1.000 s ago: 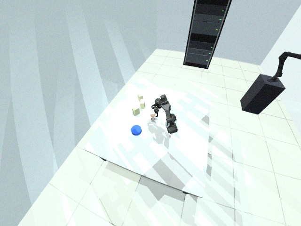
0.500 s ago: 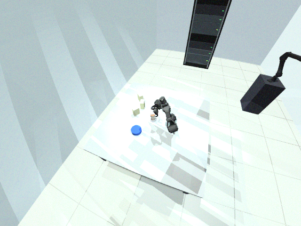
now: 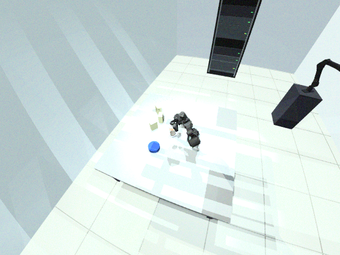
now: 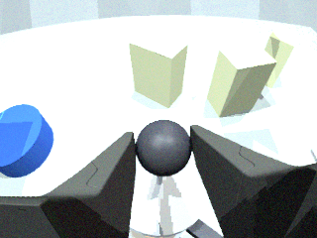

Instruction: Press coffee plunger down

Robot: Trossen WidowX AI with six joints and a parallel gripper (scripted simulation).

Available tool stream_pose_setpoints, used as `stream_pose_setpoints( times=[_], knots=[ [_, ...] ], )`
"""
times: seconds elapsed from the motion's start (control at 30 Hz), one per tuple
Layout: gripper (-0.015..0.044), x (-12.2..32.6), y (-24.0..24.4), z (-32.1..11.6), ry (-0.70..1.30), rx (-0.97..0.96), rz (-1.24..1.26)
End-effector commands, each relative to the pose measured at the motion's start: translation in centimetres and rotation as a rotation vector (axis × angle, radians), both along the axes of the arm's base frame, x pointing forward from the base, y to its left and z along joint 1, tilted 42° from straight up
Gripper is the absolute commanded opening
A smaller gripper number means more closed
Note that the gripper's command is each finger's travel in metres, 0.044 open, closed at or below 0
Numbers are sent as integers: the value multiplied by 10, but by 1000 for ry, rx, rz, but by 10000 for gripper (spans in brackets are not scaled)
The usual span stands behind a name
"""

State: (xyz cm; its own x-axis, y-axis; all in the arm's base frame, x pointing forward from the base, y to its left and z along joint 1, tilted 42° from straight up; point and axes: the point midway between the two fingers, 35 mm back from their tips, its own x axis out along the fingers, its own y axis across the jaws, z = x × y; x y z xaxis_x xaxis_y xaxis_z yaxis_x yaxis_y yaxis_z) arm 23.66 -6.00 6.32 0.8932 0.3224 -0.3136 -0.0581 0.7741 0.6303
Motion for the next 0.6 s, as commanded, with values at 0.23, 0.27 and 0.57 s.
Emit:
stream_pose_setpoints(
  times=[0.23, 0.27, 0.57],
  knots=[
    [119, 3, 9, -11, 29, 32, 7],
    [119, 3, 9, -11, 29, 32, 7],
    [119, 6, 7, -11, 28, 32, 7]
  ],
)
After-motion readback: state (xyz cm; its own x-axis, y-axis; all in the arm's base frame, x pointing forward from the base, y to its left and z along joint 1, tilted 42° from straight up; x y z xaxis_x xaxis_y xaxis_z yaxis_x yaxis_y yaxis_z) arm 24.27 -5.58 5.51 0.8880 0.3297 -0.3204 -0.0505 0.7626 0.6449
